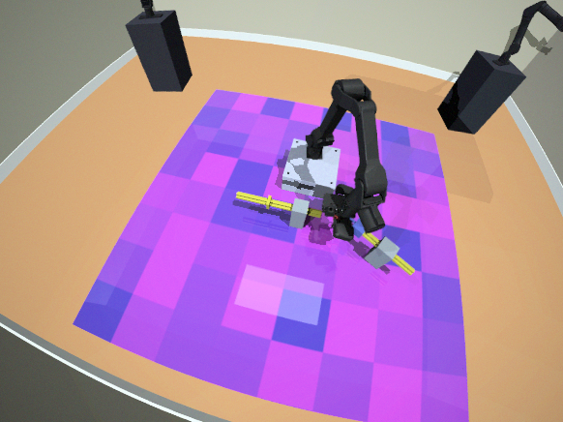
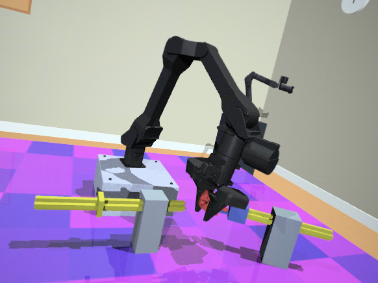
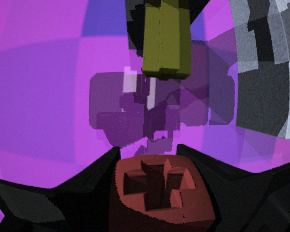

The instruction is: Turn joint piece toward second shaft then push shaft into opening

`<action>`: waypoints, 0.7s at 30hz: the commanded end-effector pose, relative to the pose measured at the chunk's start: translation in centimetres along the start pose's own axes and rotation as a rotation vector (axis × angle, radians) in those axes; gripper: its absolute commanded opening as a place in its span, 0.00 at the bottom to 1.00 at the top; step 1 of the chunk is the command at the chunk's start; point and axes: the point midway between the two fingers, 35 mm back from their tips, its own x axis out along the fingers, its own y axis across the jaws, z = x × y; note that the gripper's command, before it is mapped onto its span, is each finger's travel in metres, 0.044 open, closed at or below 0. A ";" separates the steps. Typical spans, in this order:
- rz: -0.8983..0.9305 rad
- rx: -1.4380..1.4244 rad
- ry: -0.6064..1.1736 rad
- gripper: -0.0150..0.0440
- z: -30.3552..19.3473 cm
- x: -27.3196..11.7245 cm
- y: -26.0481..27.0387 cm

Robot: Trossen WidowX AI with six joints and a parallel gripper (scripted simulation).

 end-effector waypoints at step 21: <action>-0.002 0.005 0.022 0.25 0.0 0.1 0.0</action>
